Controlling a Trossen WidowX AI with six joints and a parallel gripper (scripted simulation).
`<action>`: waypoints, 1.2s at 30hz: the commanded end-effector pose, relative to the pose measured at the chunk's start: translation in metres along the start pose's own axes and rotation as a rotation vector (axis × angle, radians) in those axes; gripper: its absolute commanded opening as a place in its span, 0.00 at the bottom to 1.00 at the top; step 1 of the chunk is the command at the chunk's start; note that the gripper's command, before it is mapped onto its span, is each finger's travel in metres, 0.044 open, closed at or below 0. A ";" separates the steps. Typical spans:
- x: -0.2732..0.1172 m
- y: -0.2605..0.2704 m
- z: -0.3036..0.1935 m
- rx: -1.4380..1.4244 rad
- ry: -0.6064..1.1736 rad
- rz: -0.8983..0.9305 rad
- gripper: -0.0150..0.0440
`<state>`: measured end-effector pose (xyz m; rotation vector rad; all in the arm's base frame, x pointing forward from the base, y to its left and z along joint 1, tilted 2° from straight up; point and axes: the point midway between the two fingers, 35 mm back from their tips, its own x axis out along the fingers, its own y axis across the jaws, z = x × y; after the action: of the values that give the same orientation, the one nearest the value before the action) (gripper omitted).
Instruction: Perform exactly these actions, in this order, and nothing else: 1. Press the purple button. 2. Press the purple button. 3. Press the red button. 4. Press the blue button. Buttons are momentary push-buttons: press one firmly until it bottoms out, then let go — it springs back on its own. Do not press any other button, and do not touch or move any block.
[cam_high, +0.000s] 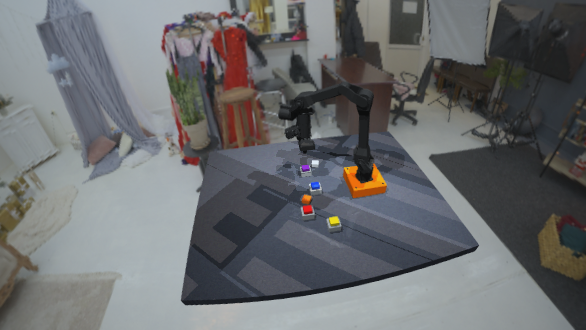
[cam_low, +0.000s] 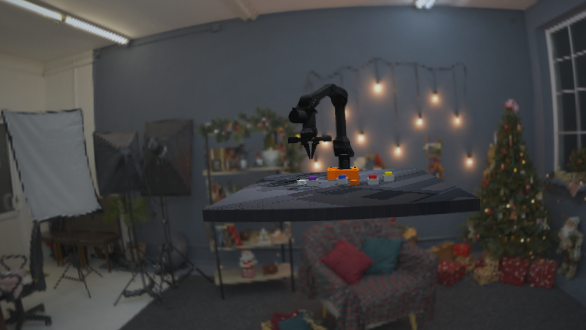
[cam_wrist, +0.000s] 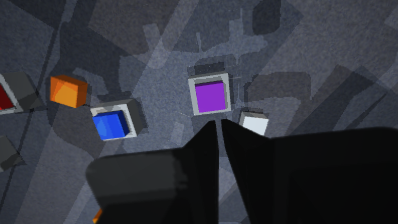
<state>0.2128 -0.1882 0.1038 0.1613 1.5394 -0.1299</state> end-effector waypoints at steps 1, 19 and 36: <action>-0.010 0.001 -0.001 -0.005 0.003 0.005 0.29; -0.015 0.220 0.047 -0.005 -0.004 0.025 0.29; 0.046 0.271 0.034 -0.005 -0.001 0.033 0.29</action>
<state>0.2963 0.0711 0.0689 0.1757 1.5503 -0.0991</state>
